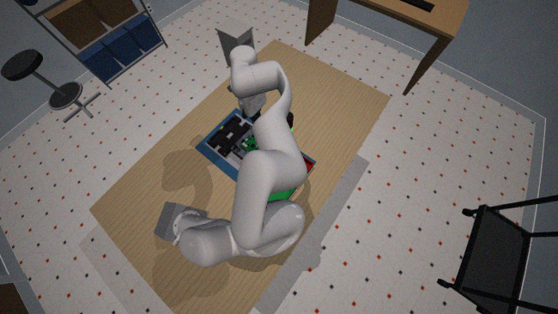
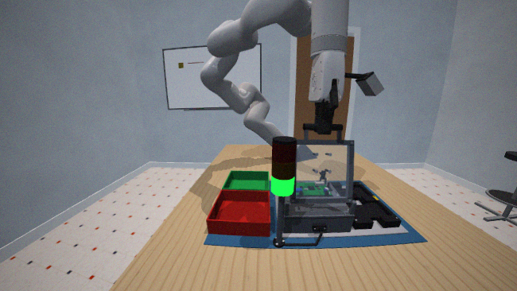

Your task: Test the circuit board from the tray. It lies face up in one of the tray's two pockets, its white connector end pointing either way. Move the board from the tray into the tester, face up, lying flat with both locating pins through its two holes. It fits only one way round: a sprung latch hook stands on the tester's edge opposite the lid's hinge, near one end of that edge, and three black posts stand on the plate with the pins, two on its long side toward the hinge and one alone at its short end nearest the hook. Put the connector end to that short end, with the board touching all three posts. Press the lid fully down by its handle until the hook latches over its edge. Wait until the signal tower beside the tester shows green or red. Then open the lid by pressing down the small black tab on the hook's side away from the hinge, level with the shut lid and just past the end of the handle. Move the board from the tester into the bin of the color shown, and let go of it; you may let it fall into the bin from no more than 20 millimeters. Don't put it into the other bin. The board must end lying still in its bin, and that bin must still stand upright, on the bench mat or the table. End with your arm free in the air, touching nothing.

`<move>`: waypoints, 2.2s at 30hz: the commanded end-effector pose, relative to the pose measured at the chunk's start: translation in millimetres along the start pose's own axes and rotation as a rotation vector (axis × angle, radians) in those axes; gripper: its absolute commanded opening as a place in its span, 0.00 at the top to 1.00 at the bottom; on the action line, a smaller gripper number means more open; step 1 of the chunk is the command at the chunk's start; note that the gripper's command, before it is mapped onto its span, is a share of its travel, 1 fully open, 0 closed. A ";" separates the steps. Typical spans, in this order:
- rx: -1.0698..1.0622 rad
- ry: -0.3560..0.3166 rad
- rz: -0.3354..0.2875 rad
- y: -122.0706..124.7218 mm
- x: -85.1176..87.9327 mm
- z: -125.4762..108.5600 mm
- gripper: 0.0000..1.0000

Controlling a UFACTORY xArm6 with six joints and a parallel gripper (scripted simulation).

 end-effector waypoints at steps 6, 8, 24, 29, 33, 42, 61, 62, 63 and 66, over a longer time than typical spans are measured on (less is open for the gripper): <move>0.000 0.002 -0.001 26.8 7.0 -5.6 1.00; 0.000 0.002 -0.001 26.8 7.0 -5.6 1.00; 0.000 0.002 -0.001 56.5 8.4 -12.5 1.00; 0.000 0.002 -0.001 62.4 8.1 -13.8 1.00; 0.000 0.002 -0.001 67.5 7.6 -15.0 1.00; 0.000 0.002 -0.001 74.1 6.8 -16.5 1.00; 0.000 0.002 -0.001 80.5 5.8 -18.0 1.00; 0.000 0.002 -0.001 80.6 5.8 -18.0 1.00; 0.000 0.002 -0.001 80.6 5.8 -18.0 1.00; 0.000 0.002 -0.001 80.7 5.8 -18.0 1.00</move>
Point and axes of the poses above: the point where the finger pads meet when closed, its own x axis back along the fingers, its own y axis across the jaws, z = x × y, the point moved 9 cm from there along x, back along the fingers, and after that the axes turned 13 degrees about x, right-handed, at the moved point
